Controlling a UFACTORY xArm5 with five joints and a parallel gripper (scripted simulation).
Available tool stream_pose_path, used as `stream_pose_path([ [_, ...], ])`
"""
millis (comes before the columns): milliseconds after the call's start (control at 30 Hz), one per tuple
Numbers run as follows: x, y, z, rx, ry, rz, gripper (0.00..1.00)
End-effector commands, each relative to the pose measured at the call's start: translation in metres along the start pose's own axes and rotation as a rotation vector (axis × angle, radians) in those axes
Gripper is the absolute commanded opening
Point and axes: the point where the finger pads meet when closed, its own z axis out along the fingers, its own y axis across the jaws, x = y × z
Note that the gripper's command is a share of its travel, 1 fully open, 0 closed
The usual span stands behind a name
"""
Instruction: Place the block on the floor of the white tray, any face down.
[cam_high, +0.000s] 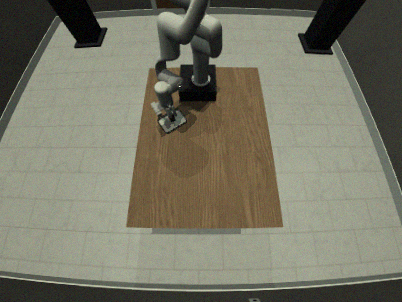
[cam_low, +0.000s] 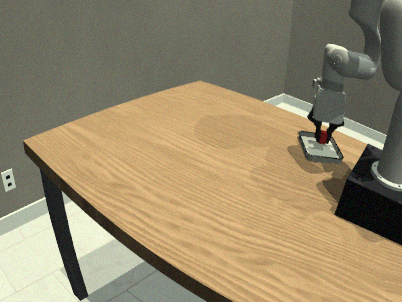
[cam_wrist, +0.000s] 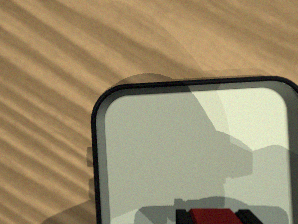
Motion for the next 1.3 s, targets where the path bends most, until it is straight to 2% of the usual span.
stream_pose_path([
  [0, 0.002, -0.001, 0.01, 0.002, 0.004, 0.0, 0.0],
  [267, 0.002, -0.001, 0.018, 0.002, 0.004, 0.0, 0.0],
  [1267, 0.002, -0.001, 0.02, 0.002, 0.004, 0.0, 0.0],
])
